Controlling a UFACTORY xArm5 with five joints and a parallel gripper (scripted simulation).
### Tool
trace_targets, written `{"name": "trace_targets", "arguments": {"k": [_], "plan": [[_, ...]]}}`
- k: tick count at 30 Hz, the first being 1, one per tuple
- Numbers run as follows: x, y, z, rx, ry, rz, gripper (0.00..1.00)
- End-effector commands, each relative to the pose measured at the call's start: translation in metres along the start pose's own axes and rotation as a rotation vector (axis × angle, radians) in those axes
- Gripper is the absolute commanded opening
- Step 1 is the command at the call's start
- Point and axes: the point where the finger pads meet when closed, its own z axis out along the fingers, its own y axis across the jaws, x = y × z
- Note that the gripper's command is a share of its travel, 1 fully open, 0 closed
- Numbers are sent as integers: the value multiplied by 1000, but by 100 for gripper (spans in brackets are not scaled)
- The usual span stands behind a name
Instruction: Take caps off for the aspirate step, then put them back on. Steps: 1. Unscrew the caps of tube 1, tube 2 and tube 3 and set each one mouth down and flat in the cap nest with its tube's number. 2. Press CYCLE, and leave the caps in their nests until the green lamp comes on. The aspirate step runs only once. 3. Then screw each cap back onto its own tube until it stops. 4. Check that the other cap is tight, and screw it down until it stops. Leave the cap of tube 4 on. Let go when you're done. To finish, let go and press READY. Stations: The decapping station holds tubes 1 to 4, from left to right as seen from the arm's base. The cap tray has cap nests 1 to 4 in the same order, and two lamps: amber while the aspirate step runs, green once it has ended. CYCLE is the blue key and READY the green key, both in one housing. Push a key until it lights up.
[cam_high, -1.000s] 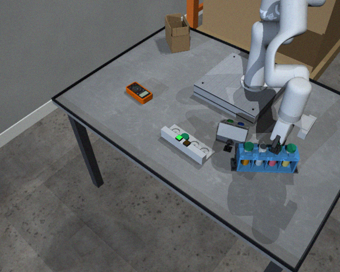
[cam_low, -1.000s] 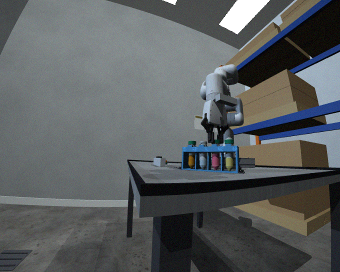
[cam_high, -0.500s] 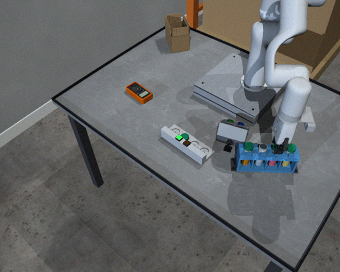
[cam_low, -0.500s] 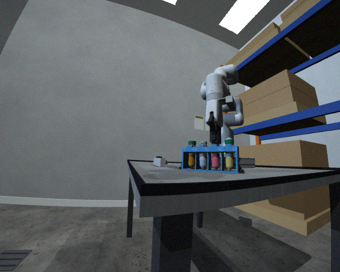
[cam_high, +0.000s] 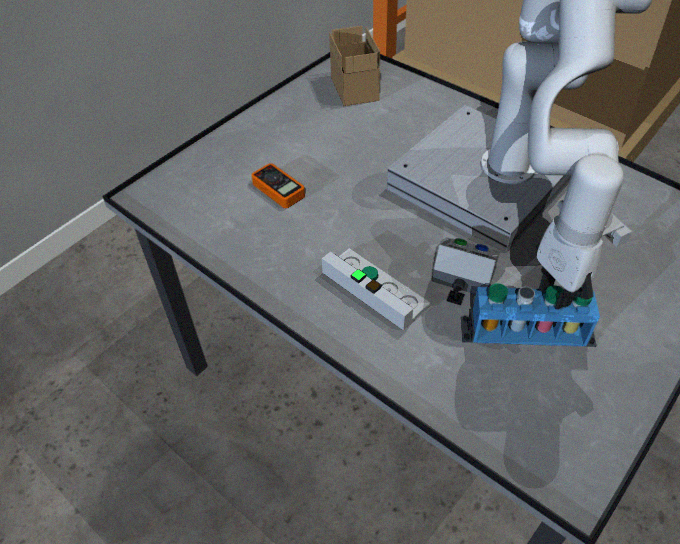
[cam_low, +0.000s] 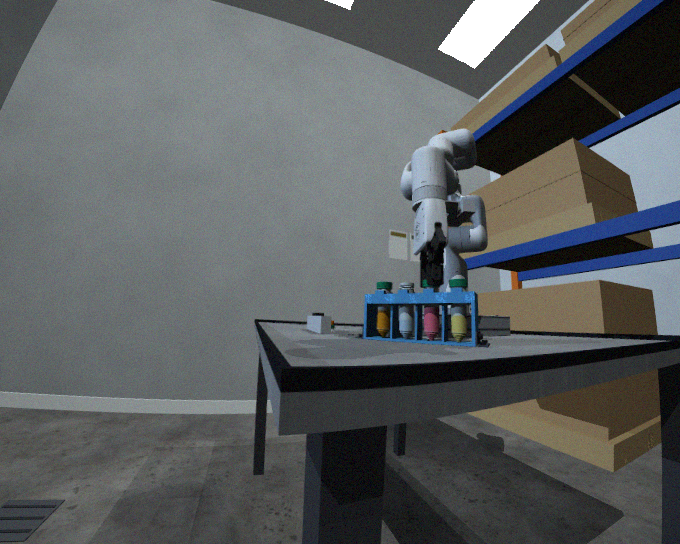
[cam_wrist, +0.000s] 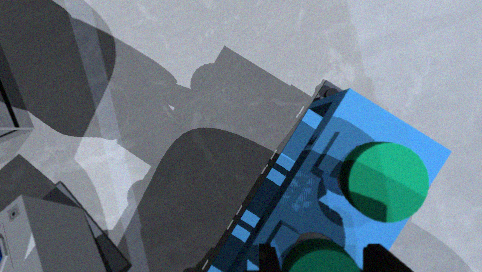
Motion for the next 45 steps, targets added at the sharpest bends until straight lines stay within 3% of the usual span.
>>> {"name": "trace_targets", "arguments": {"k": [1,10,11,25,45], "plan": [[-1,1,-1,-8,9,-231,46],[-1,1,-1,-8,9,-231,46],[-1,1,-1,-8,9,-231,0],[-1,1,-1,-8,9,-231,0],[-1,1,0,-4,11,600,0]]}}
